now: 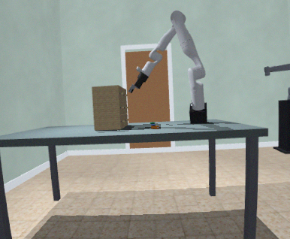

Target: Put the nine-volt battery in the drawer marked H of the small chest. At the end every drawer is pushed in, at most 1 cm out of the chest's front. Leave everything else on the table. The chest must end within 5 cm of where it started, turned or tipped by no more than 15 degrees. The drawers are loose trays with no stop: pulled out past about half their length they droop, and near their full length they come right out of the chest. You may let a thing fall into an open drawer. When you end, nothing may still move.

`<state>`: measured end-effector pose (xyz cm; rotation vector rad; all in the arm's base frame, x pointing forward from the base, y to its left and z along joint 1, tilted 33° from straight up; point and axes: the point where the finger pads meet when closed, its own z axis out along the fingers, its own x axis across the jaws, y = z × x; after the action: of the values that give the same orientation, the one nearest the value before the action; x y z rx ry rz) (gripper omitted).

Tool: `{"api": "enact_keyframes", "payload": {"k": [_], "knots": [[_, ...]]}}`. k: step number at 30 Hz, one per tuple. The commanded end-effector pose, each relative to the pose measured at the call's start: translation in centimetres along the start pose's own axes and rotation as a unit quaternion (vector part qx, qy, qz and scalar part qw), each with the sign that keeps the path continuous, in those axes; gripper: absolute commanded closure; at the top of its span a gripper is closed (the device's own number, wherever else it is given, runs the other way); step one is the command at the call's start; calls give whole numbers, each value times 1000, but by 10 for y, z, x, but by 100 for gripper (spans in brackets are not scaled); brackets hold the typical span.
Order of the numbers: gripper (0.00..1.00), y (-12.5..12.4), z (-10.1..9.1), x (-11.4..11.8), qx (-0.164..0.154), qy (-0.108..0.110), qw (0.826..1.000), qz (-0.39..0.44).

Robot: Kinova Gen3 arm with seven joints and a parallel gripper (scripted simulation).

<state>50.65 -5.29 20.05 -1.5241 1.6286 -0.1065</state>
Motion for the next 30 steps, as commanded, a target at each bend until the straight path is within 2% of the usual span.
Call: {"api": "enact_keyframes", "payload": {"k": [1,30], "knots": [[0,-1,0,0,1,0,1000,0],[0,-1,-3,0,-6,0,1000,0]]}}
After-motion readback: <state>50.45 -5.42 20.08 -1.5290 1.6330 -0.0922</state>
